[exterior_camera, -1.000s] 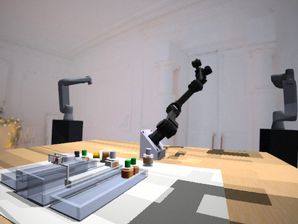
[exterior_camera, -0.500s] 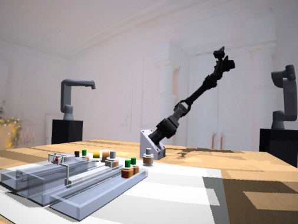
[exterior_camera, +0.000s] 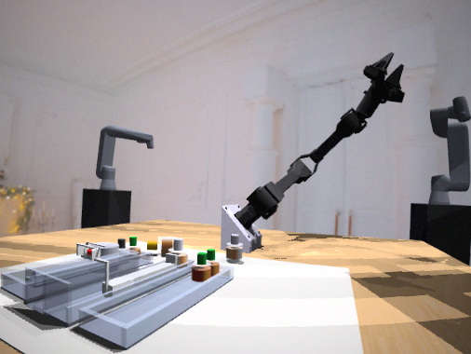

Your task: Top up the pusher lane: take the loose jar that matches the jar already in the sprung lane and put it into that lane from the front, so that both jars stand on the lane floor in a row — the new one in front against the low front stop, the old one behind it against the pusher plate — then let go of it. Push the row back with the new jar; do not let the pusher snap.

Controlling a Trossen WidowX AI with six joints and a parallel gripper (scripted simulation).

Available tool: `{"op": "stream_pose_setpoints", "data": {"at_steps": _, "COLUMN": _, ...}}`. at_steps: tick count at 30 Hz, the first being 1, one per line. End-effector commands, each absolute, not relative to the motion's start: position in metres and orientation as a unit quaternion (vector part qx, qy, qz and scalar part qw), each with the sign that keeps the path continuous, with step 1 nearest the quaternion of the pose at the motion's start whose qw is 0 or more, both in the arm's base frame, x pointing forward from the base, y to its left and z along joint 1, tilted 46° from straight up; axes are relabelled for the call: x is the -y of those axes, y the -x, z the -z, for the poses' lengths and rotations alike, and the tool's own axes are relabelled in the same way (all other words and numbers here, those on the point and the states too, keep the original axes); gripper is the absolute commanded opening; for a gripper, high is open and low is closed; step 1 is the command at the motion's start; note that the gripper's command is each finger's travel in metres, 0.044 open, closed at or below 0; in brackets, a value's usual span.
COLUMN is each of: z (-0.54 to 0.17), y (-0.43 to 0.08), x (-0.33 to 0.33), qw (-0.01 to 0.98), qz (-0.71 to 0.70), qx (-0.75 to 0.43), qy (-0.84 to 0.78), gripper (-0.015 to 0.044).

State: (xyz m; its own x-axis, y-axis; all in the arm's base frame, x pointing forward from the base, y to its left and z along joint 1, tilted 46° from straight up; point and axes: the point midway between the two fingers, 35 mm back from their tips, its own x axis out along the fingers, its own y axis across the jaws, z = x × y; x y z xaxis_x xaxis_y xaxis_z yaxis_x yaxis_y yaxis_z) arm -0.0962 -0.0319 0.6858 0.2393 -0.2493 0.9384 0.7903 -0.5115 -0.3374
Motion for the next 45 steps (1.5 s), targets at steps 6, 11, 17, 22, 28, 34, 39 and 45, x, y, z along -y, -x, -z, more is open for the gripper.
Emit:
{"op": "stream_pose_setpoints", "data": {"at_steps": 6, "z": -0.655, "y": -0.060, "x": 0.028, "qw": 0.519, "qz": 0.417, "qx": 0.150, "qy": 0.731, "gripper": 0.0440}}
{"op": "stream_pose_setpoints", "data": {"at_steps": 11, "z": -0.617, "y": -0.135, "x": 0.035, "qw": 0.565, "qz": 0.323, "qx": 0.102, "qy": 0.752, "gripper": 0.0440}}
{"op": "stream_pose_setpoints", "data": {"at_steps": 17, "z": -0.552, "y": -0.213, "x": 0.051, "qw": 0.628, "qz": 0.207, "qx": 0.028, "qy": 0.750, "gripper": 0.0440}}
{"op": "stream_pose_setpoints", "data": {"at_steps": 22, "z": -0.485, "y": -0.263, "x": 0.068, "qw": 0.684, "qz": 0.110, "qx": -0.047, "qy": 0.720, "gripper": 0.0440}}
{"op": "stream_pose_setpoints", "data": {"at_steps": 28, "z": -0.392, "y": -0.299, "x": 0.088, "qw": 0.751, "qz": -0.001, "qx": -0.151, "qy": 0.643, "gripper": 0.0440}}
{"op": "stream_pose_setpoints", "data": {"at_steps": 34, "z": -0.293, "y": -0.308, "x": 0.102, "qw": 0.807, "qz": -0.100, "qx": -0.268, "qy": 0.516, "gripper": 0.0440}}
{"op": "stream_pose_setpoints", "data": {"at_steps": 39, "z": -0.213, "y": -0.293, "x": 0.105, "qw": 0.837, "qz": -0.167, "qx": -0.370, "qy": 0.367, "gripper": 0.0440}}
{"op": "stream_pose_setpoints", "data": {"at_steps": 45, "z": -0.130, "y": -0.250, "x": 0.090, "qw": 0.832, "qz": -0.222, "qx": -0.493, "qy": 0.125, "gripper": 0.0440}}
